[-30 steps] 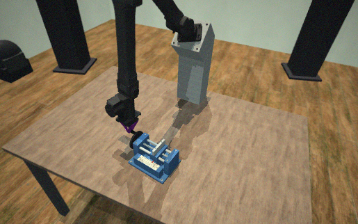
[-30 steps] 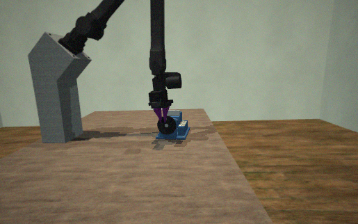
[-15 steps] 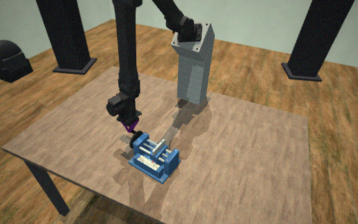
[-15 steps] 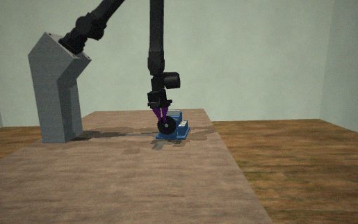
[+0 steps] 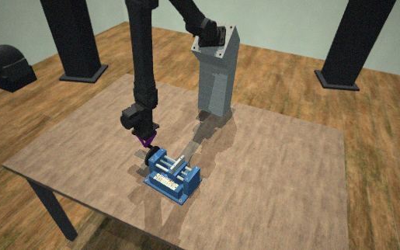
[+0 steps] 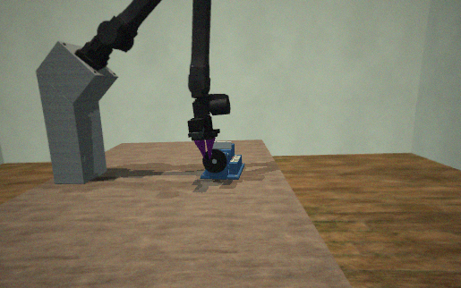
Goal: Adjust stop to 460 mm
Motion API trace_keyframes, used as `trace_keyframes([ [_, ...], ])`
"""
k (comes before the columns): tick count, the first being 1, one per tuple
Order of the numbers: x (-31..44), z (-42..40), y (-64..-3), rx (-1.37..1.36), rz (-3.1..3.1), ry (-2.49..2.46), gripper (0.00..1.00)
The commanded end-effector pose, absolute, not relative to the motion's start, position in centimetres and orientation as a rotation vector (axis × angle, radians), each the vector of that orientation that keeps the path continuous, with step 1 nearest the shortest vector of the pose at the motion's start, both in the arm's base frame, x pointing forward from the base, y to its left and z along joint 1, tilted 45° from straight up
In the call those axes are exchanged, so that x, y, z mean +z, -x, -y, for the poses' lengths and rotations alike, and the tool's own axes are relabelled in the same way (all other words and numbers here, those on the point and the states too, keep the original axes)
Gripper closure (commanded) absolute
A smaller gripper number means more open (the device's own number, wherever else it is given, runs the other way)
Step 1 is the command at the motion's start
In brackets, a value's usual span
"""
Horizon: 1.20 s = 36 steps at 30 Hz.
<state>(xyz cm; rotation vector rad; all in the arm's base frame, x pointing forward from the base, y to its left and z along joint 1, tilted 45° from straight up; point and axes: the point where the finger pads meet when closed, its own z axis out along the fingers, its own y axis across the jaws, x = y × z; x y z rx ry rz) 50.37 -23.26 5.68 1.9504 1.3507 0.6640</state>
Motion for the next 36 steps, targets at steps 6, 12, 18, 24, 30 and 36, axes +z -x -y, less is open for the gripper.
trace_keyframes([
  [6, 0.4, 21.9, -48.1, 0.613, -1.41, -2.042, 0.94],
  [12, 0.1, 21.8, -48.7, 0.619, -1.408, -2.036, 0.94],
  [18, -0.2, 22.5, -50.7, 0.631, -1.395, -2.016, 0.94],
  [24, -1.7, 22.2, -49.8, 0.609, -1.416, -2.051, 0.94],
  [30, -0.9, 22.8, -51.6, 0.621, -1.405, -2.036, 0.94],
  [36, -0.8, 23.7, -54.4, 0.623, -1.402, -2.038, 0.94],
])
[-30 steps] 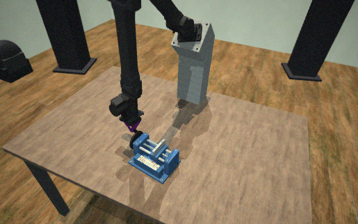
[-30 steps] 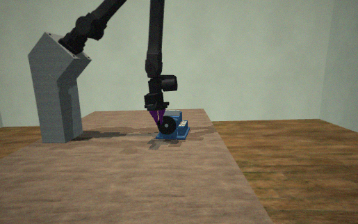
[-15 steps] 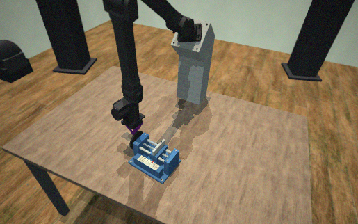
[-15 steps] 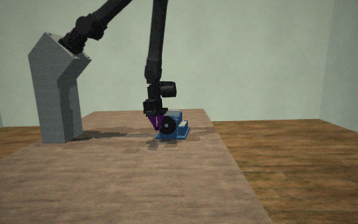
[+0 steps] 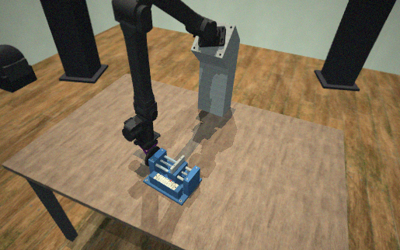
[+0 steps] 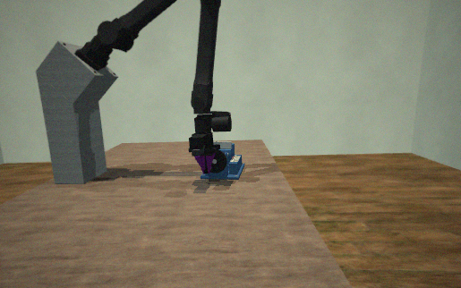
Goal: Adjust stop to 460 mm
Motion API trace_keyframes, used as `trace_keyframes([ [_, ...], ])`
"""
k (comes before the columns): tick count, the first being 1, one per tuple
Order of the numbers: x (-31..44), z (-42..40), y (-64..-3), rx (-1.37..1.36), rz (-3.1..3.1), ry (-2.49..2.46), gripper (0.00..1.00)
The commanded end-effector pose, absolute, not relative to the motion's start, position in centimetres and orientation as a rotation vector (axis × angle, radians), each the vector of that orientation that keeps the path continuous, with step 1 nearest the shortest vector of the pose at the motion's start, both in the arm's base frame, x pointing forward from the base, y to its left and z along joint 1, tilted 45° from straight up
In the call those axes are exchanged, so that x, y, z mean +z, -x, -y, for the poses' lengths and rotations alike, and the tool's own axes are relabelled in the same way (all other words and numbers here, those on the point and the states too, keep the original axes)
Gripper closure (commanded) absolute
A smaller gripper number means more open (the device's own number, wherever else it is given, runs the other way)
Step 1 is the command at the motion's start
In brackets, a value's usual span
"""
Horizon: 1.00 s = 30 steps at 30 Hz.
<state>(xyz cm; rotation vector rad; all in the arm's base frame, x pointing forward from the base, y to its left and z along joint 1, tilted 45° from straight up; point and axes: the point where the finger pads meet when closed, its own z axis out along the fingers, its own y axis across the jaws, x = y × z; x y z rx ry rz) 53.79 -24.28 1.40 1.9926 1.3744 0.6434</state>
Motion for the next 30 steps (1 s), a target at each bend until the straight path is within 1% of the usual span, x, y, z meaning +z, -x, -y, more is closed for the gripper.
trace_keyframes([
  [1, -0.8, 23.8, -54.7, 0.623, -1.403, -2.037, 0.94],
  [11, -0.1, 24.2, -55.5, 0.622, -1.404, -2.035, 0.94],
  [21, 3.3, 25.3, -58.1, 0.637, -1.387, -2.016, 0.94],
  [30, 3.7, 25.3, -58.1, 0.633, -1.391, -2.023, 0.94],
])
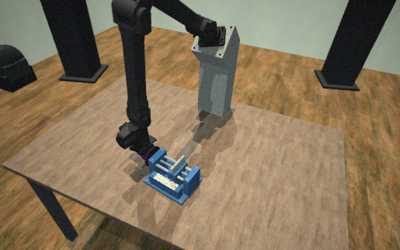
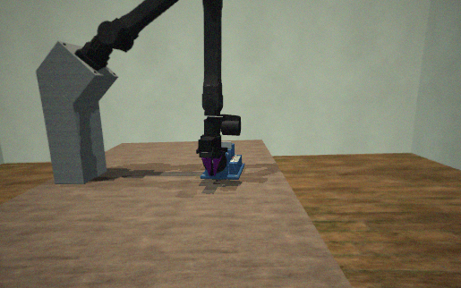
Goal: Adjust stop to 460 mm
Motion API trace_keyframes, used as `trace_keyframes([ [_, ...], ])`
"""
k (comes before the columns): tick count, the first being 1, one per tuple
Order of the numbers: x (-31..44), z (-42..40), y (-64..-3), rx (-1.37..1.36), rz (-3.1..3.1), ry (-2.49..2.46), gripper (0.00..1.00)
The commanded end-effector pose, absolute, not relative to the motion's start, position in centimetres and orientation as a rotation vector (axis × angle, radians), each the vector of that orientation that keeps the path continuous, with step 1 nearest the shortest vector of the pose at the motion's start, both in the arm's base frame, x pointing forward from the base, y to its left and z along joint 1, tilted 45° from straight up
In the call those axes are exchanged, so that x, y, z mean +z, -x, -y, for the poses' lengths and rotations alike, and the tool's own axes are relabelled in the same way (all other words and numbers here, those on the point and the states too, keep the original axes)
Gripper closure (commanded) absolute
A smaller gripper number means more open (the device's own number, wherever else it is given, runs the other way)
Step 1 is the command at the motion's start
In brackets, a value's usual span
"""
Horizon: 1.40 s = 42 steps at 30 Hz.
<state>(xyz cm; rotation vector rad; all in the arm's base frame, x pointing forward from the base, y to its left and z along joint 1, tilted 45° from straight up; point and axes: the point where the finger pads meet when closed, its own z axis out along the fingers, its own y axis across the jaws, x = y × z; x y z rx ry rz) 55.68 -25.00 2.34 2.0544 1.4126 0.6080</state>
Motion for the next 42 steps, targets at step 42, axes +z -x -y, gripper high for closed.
trace_keyframes([
  [42, 9.6, 26.1, -59.9, 0.664, -1.363, -1.973, 0.94],
])
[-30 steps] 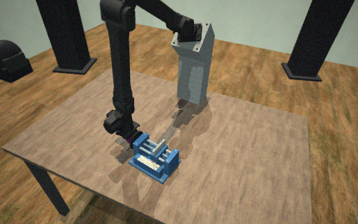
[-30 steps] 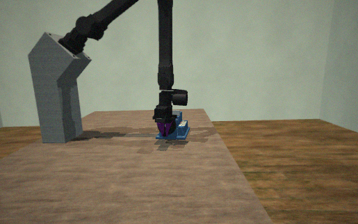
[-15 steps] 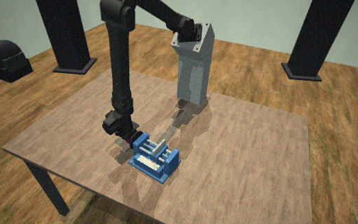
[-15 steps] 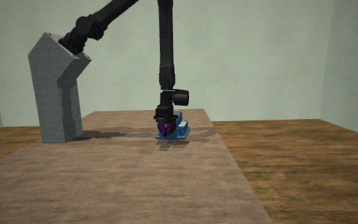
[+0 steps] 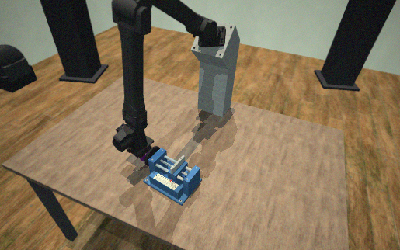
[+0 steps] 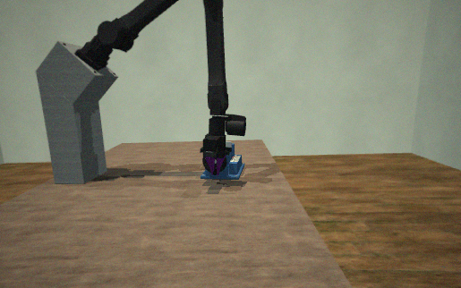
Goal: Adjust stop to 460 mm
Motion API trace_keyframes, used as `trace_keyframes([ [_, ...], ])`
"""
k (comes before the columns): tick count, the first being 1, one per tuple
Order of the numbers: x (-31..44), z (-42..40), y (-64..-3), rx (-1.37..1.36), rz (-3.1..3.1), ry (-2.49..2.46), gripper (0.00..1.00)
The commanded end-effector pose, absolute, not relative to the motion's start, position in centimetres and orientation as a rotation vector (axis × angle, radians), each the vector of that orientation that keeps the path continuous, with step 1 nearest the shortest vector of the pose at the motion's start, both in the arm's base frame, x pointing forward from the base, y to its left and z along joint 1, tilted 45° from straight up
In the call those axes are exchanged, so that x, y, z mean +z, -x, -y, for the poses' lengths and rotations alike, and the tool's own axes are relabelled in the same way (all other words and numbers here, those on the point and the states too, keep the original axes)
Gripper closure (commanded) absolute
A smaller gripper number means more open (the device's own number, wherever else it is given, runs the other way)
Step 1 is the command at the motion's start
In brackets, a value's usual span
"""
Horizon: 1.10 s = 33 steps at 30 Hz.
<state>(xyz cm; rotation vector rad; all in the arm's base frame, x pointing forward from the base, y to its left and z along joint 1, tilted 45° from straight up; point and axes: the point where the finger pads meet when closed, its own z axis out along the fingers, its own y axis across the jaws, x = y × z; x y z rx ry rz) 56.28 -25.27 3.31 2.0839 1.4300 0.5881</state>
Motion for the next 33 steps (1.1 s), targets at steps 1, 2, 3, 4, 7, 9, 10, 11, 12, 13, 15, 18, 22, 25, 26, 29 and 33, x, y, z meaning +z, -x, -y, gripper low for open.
trace_keyframes([
  [1, 9.6, 26.1, -59.9, 0.664, -1.363, -1.973, 0.94],
  [2, 9.7, 26.1, -59.9, 0.664, -1.363, -1.973, 0.94],
  [3, 9.7, 26.1, -59.9, 0.664, -1.363, -1.973, 0.94],
  [4, 9.7, 26.0, -59.8, 0.661, -1.366, -1.978, 0.94],
  [7, 9.7, 26.0, -59.7, 0.659, -1.369, -1.982, 0.94],
  [9, 10.2, 26.1, -59.6, 0.662, -1.364, -1.975, 0.94],
  [10, 10.1, 26.0, -59.3, 0.656, -1.37, -1.986, 0.94],
  [11, 10.2, 26.0, -59.2, 0.653, -1.372, -1.99, 0.94],
  [12, 10.4, 26.1, -59.2, 0.655, -1.368, -1.985, 0.94],
  [13, 10.6, 26.2, -59.2, 0.657, -1.366, -1.981, 0.94],
  [15, 10.7, 26.2, -59.0, 0.654, -1.367, -1.985, 0.94],
  [18, 10.8, 26.3, -59.1, 0.658, -1.363, -1.978, 0.94],
  [22, 11.0, 26.3, -58.6, 0.652, -1.367, -1.987, 0.94],
  [25, 11.2, 26.4, -58.5, 0.654, -1.363, -1.984, 0.94],
  [26, 11.2, 26.4, -58.1, 0.648, -1.367, -1.993, 0.94],
  [29, 11.8, 26.4, -57.6, 0.646, -1.364, -1.994, 0.94],
  [33, 12.5, 26.5, -57.7, 0.659, -1.351, -1.975, 0.94],
])
